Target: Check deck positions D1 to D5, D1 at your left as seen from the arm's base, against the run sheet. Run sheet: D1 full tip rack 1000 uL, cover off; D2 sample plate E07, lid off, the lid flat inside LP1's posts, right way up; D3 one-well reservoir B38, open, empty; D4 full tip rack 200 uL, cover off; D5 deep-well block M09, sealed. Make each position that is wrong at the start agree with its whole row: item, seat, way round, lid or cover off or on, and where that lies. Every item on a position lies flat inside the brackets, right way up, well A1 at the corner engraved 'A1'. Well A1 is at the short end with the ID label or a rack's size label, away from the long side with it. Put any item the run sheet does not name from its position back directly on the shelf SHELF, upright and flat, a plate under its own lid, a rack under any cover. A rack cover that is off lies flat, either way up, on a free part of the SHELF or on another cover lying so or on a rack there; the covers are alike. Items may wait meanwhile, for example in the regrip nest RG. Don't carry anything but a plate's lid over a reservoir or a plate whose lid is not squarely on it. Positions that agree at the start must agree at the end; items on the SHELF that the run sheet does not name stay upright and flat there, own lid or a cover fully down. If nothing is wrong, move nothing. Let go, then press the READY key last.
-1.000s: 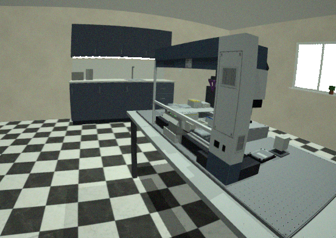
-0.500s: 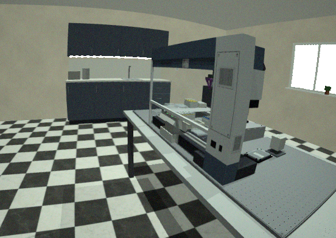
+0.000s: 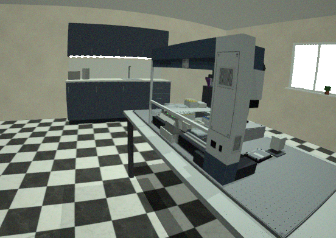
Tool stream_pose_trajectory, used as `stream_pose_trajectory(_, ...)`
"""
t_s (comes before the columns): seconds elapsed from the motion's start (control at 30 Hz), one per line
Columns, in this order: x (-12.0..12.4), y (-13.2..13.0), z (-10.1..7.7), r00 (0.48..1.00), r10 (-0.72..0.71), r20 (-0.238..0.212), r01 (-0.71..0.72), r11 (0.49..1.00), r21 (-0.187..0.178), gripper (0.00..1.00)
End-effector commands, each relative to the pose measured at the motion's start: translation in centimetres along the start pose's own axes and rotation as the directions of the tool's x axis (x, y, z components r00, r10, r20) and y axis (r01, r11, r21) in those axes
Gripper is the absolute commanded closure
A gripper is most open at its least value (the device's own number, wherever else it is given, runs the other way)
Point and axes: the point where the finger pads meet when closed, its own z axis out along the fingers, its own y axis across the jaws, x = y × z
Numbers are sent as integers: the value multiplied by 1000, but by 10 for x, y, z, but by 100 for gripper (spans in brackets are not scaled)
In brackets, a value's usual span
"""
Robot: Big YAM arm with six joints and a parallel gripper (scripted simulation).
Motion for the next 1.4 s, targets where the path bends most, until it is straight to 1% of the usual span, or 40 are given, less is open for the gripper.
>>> stream_pose_trajectory(0.0,-3,-5,-13,994,106,10,-106,994,23,0)
stream_pose_trajectory(0.17,-3,-5,-13,979,205,13,-205,979,22,0)
stream_pose_trajectory(0.23,-3,-5,-13,979,205,13,-205,979,22,0)
stream_pose_trajectory(0.3,-3,-5,-13,970,244,14,-244,970,22,0)
stream_pose_trajectory(0.47,-3,-5,-13,941,339,16,-340,940,21,0)
stream_pose_trajectory(0.67,-3,-5,-13,893,449,18,-450,893,19,0)
stream_pose_trajectory(0.8,-3,-5,-13,892,451,19,-451,892,19,0)
stream_pose_trajectory(0.83,0,3,-8,883,470,12,-470,883,11,0)
stream_pose_trajectory(1.07,-1,1,-6,809,588,9,-588,809,7,0)
stream_pose_trajectory(1.3,-1,1,-6,719,695,10,-696,718,6,0)
stream_pose_trajectory(1.37,-1,1,-6,719,695,10,-696,718,6,0)
